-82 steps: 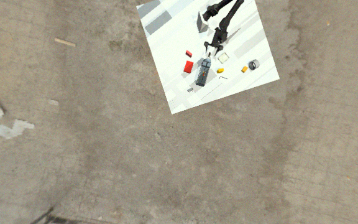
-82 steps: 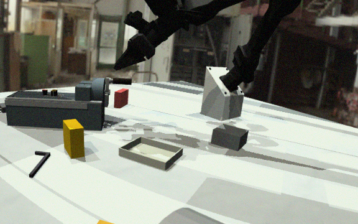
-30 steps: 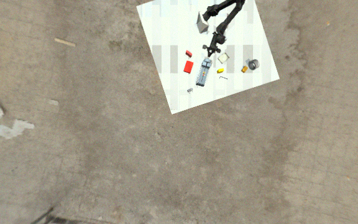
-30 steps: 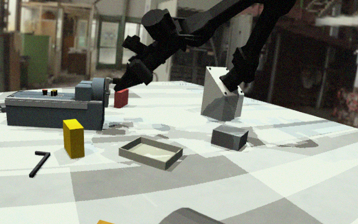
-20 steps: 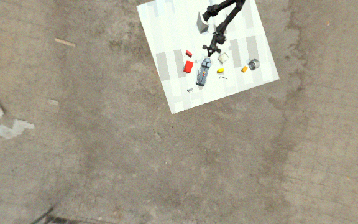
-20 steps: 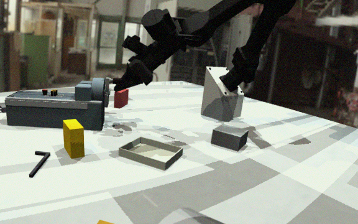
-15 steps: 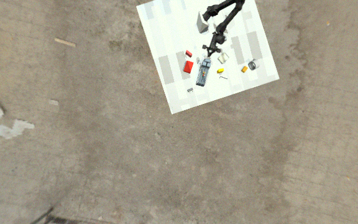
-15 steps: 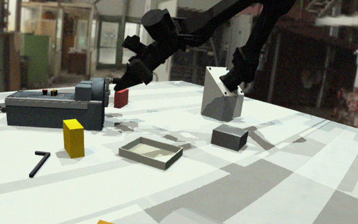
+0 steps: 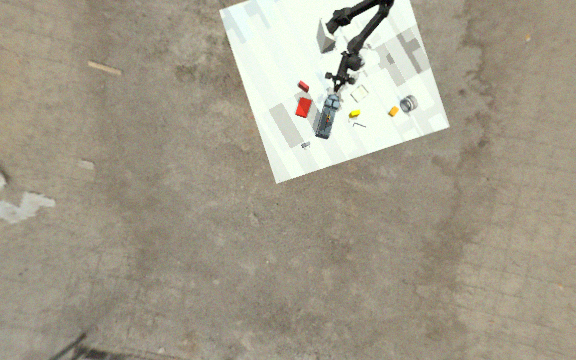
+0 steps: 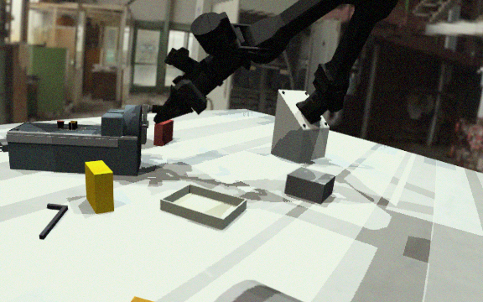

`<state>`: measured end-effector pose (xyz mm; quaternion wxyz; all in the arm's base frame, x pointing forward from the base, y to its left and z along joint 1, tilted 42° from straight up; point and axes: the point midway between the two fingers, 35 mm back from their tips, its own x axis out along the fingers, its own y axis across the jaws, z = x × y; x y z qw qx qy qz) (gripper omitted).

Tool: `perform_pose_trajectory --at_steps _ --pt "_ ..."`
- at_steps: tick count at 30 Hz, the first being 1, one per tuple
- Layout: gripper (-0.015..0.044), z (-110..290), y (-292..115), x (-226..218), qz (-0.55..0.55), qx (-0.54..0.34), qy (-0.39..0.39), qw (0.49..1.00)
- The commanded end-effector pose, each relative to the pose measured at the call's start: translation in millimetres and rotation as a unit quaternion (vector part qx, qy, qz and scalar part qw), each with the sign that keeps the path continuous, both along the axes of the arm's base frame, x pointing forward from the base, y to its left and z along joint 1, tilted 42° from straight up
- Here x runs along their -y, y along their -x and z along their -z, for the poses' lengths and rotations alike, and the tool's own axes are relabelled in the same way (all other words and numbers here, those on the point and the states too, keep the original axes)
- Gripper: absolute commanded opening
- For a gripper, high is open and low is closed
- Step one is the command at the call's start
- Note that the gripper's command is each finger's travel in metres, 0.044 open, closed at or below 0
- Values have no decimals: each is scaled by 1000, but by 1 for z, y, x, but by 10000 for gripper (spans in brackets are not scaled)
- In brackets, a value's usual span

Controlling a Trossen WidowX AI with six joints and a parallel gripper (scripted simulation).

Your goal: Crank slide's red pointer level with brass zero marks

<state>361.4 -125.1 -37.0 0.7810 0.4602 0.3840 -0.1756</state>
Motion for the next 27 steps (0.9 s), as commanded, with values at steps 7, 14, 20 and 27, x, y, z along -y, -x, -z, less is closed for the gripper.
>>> perform_pose_trajectory --at_steps 7,14,20,27 --pt "0 6 6 4 8 -9 3 1000" --pt "0 7 7 4 8 -10 3 1000" --pt "0 7 7 4 8 -10 3 1000" --pt "0 8 7 5 8 -10 3 1000"
